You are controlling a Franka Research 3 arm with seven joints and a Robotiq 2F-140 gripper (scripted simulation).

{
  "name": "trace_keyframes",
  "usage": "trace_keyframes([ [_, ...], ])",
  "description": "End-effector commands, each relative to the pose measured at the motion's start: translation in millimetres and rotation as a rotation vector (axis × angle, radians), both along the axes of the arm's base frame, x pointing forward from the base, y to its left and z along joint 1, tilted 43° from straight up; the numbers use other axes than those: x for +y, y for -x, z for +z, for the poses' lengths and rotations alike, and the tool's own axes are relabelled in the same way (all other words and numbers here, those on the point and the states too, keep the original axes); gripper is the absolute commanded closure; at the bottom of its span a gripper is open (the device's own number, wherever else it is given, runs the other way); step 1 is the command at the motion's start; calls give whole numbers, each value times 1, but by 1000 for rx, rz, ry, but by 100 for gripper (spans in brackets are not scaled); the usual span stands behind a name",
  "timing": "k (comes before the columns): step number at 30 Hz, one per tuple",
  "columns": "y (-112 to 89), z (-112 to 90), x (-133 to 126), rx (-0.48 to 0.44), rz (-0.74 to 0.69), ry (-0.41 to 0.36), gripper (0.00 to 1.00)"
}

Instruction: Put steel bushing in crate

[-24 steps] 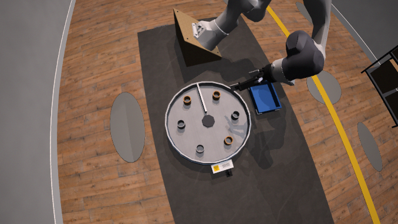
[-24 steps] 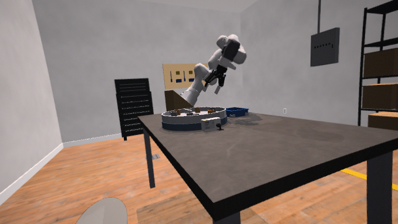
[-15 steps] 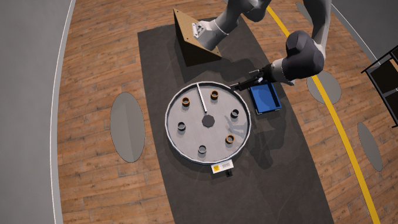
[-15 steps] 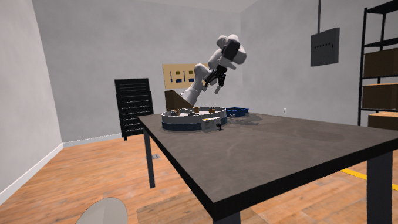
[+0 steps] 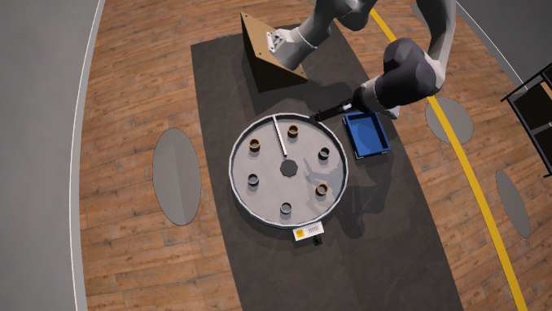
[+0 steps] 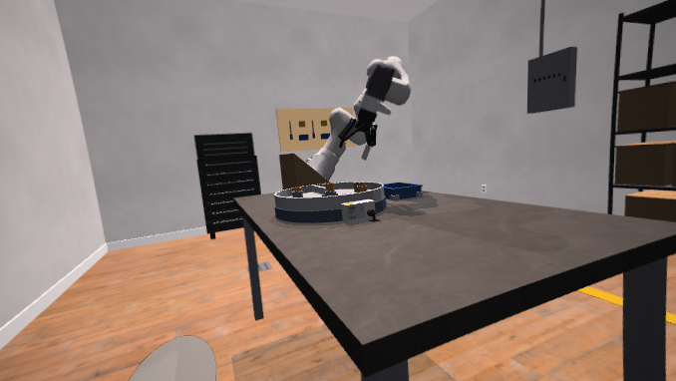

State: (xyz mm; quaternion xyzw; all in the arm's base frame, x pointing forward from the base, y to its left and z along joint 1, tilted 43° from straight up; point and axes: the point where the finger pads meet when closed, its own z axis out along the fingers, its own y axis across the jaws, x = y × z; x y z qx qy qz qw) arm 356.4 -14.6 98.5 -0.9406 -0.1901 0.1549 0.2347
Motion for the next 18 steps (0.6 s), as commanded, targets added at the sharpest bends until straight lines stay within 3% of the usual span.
trace_keyframes([
  [1, 0, -9, -9, 43, -162, 1, 0],
  [18, 9, -41, -57, 181, -648, -34, 0],
])
